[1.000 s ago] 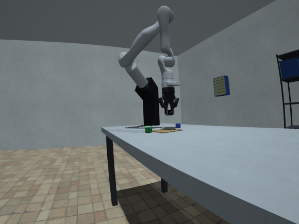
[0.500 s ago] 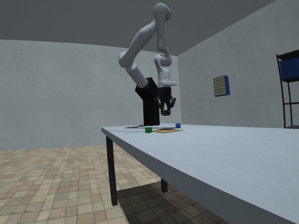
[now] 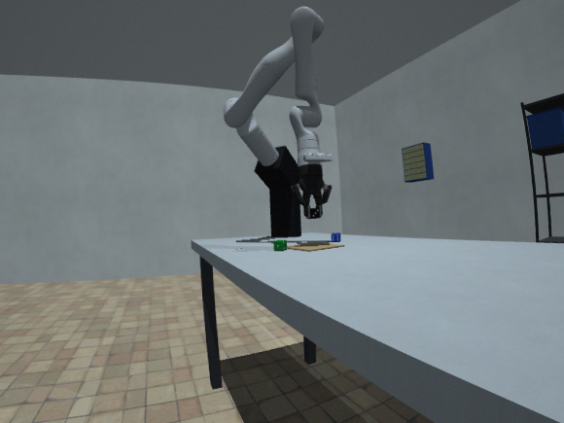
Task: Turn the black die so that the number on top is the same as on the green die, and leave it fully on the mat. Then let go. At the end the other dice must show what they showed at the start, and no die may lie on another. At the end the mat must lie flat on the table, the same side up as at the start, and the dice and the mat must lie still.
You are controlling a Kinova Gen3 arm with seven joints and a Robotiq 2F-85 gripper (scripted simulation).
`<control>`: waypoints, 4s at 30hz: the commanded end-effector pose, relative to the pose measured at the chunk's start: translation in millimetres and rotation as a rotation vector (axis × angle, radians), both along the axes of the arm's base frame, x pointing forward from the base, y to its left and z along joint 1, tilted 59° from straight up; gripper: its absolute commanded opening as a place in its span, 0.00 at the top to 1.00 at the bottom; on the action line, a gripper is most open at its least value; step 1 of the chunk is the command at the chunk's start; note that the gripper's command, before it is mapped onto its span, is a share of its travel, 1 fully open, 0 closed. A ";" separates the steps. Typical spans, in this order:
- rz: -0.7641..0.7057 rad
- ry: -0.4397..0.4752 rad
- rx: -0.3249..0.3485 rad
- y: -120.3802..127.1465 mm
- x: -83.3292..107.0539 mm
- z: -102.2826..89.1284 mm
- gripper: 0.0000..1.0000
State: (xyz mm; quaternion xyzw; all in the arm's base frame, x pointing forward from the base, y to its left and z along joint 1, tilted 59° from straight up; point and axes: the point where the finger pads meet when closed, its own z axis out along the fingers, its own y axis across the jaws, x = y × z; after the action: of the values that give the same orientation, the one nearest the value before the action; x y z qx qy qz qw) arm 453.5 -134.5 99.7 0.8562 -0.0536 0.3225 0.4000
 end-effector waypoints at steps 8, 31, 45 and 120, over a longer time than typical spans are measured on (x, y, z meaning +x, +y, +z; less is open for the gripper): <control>0.062 -0.063 -0.033 -1.0 -2.8 -0.7 0.74; 0.295 -0.305 -0.155 -1.3 -3.4 -1.9 0.74; 0.492 -0.509 -0.259 -2.2 -4.8 -3.7 0.74; 0.661 -0.684 -0.349 -51.9 25.1 -39.8 0.74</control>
State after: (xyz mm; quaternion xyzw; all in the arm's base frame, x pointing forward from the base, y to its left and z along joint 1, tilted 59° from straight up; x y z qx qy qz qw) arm 478.5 -186.8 59.6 0.5935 0.1469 0.6976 0.3735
